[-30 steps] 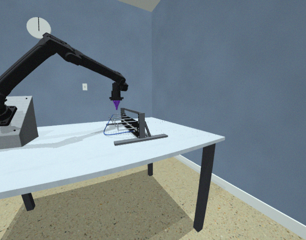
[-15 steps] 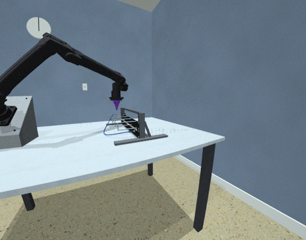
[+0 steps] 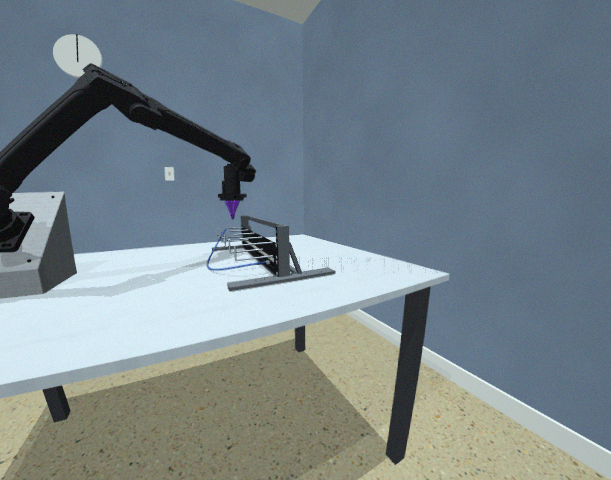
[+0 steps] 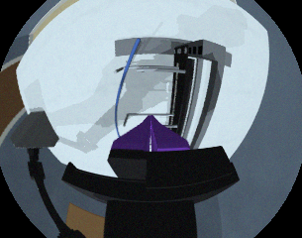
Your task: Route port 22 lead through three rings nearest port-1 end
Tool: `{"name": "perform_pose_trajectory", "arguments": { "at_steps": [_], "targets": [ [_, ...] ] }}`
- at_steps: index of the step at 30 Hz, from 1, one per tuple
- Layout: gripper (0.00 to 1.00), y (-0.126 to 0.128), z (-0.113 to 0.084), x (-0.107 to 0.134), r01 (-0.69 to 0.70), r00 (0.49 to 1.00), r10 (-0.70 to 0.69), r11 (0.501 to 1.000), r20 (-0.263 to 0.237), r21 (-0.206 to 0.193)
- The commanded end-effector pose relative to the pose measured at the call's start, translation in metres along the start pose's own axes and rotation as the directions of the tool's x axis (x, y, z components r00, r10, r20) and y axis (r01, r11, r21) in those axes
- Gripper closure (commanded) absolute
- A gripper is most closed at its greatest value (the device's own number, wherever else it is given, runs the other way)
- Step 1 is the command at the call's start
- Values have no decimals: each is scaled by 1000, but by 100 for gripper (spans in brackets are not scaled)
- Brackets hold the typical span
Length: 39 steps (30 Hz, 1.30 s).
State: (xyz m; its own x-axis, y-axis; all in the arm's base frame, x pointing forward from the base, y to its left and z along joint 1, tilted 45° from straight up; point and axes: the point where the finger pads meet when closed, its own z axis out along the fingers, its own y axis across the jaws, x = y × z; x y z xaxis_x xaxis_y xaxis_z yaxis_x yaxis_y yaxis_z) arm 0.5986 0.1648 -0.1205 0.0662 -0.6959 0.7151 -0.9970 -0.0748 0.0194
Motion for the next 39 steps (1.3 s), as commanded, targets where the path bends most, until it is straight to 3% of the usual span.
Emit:
{"name": "perform_pose_trajectory", "arguments": {
  "at_steps": [1, 2, 5, 7, 11, 14, 17, 18, 24, 28, 39],
  "targets": [
    [100, 2, -45, 14, -43, 999, 41, 996, 25, 73],
    [100, 4, -29, 39, -80, 997, 79, 996, 24, 45],
    [100, 33, -26, 73, -125, 992, 124, 991, 24, 39],
    [100, 33, -26, 73, -125, 992, 124, 991, 24, 39],
    [100, 78, -21, 112, -176, 984, 176, 984, 24, 36],
    [100, 99, -17, 126, -197, 980, 197, 980, 24, 35],
    [100, 105, -32, 114, -168, 986, 166, 984, 30, 63],
    [68, 110, -18, 103, -143, 990, 143, 989, 14, 41],
    [68, 110, -18, 103, -143, 990, 143, 989, 14, 41],
    [68, 96, -38, 116, -181, 983, 179, 981, 39, 75],
    [68, 99, -32, 111, -168, 986, 166, 984, 30, 63]
  ]
}}
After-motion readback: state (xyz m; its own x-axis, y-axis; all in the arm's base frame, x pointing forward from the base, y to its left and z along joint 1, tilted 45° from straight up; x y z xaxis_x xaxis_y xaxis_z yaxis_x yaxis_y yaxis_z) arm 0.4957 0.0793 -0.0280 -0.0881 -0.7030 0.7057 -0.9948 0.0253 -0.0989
